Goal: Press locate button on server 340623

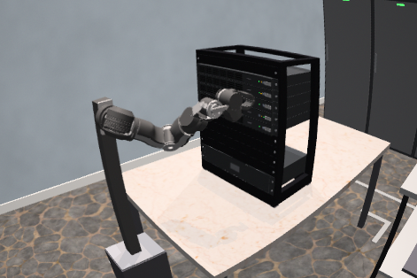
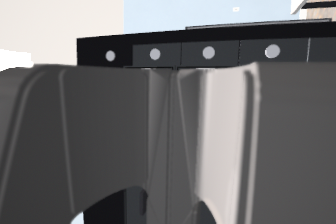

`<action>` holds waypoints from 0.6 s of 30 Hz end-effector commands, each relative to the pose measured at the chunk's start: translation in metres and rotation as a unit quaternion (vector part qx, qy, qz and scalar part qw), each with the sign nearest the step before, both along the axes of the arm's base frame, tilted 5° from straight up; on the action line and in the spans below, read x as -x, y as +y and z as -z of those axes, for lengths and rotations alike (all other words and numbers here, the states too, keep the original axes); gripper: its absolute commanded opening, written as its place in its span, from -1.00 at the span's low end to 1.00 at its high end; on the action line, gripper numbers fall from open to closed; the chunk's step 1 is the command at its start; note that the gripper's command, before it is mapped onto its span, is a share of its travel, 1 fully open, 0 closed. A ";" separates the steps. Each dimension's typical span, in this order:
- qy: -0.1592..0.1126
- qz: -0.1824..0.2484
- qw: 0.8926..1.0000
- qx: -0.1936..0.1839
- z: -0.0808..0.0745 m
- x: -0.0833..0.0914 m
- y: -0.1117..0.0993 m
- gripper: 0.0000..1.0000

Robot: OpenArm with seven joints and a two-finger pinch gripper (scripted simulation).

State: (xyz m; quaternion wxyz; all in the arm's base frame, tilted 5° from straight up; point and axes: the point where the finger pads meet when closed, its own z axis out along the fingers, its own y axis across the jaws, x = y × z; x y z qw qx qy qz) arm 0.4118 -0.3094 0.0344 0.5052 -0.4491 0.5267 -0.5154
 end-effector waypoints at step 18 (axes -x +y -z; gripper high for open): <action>-0.008 -0.025 1.000 0.006 -0.005 -0.009 0.000 -1.00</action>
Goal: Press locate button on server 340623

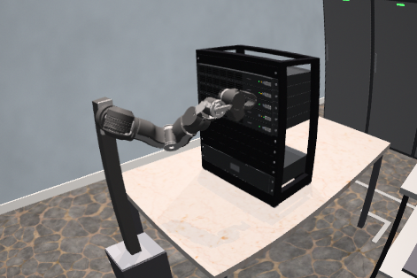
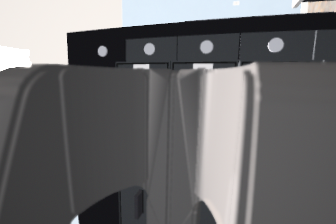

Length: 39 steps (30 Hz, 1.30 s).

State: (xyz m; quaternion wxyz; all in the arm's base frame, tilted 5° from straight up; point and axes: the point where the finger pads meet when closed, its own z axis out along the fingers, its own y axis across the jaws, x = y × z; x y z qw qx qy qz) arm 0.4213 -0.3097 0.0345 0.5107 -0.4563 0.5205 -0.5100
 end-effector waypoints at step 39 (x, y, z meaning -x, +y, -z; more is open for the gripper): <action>-0.008 -0.012 1.000 0.005 -0.007 -0.039 -0.001 -1.00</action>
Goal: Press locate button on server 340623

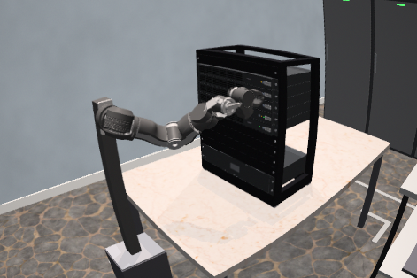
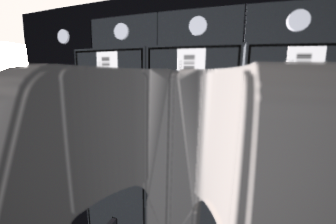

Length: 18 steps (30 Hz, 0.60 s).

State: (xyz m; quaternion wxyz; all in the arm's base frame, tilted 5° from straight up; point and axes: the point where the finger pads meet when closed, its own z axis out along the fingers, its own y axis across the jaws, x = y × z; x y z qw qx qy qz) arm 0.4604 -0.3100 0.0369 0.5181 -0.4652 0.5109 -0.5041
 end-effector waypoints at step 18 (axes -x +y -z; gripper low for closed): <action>-0.007 0.003 1.000 0.002 -0.005 -0.014 -0.002 -1.00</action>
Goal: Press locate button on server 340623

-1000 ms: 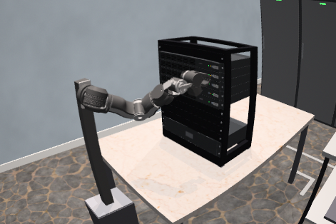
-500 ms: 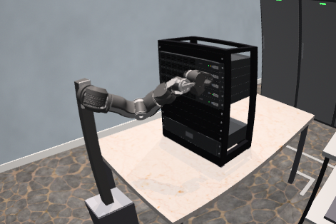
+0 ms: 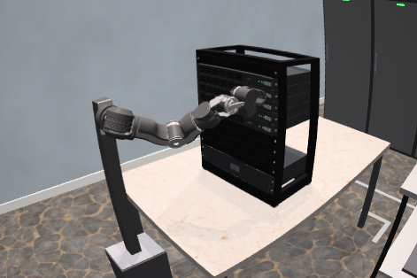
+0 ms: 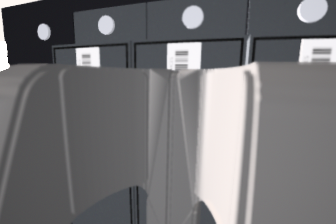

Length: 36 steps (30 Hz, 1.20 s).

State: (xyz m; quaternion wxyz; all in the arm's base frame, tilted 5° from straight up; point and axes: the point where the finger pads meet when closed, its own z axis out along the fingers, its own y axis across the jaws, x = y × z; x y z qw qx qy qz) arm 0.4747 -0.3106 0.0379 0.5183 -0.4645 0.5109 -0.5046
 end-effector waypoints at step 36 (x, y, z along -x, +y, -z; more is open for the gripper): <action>-0.006 0.003 1.000 0.002 -0.005 -0.006 -0.001 -1.00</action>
